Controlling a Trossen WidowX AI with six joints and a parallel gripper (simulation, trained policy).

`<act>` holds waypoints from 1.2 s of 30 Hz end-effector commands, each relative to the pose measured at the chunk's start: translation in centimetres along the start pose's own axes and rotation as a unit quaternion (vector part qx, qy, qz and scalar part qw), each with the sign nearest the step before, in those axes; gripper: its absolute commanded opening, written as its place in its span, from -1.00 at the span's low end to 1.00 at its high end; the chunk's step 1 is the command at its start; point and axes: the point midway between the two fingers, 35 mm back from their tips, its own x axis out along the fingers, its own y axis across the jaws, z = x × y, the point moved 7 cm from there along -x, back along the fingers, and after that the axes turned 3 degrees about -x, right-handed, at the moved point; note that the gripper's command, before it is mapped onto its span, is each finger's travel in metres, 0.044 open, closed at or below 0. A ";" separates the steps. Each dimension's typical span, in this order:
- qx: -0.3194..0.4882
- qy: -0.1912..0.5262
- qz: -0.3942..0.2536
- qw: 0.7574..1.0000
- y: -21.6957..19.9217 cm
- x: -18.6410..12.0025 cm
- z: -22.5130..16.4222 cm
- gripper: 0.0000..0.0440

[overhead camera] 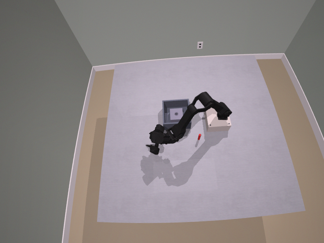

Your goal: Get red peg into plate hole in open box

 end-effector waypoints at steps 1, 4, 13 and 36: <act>0.005 0.007 0.006 1.000 0.2 -0.3 0.3 0.88; 0.015 0.050 0.017 0.998 0.5 -1.9 1.3 1.00; 0.068 0.197 0.038 0.977 0.2 -9.8 5.4 1.00; 0.162 0.454 -0.088 0.872 -6.0 -23.4 2.3 1.00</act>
